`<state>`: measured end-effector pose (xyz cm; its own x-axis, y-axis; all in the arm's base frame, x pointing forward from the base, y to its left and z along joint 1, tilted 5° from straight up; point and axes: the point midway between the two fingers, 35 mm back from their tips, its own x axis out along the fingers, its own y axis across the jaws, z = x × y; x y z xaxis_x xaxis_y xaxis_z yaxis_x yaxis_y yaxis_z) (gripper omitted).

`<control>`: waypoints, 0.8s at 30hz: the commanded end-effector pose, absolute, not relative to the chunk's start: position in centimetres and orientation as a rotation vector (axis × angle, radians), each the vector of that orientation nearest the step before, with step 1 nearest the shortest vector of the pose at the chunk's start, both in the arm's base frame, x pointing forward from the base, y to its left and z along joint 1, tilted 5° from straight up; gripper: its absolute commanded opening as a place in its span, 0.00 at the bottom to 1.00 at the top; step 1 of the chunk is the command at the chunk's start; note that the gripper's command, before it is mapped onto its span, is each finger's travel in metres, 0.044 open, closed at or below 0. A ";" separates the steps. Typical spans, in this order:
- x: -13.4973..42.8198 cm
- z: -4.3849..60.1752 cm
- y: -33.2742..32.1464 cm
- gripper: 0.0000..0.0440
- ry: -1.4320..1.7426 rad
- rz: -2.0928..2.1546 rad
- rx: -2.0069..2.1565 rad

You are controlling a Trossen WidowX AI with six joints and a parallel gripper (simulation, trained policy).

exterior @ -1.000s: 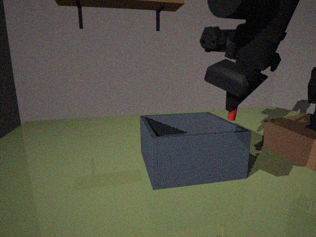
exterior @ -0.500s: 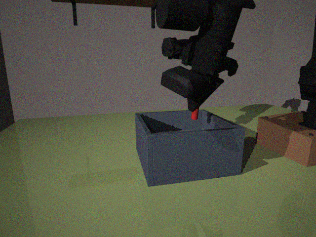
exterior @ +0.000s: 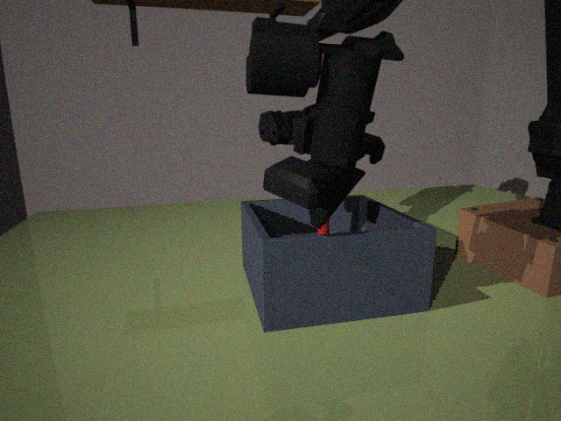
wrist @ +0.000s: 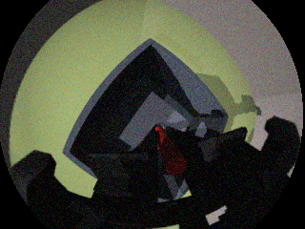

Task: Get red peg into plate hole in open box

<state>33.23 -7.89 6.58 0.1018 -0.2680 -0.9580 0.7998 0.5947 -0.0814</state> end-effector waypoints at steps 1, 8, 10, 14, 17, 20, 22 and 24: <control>33.4 5.3 -8.1 0.27 1.270 -0.809 0.529; 34.7 5.0 -9.0 0.56 1.292 -0.768 0.529; 35.4 5.3 -9.2 0.68 1.292 -0.755 0.539; 36.9 6.1 -9.2 0.92 1.290 -0.723 0.560; 38.1 6.7 -9.1 1.00 1.289 -0.693 0.576; 39.5 7.6 -8.8 1.00 1.277 -0.655 0.600; 40.3 8.1 -8.6 1.00 1.266 -0.630 0.608; 41.2 8.7 -8.4 1.00 1.253 -0.605 0.617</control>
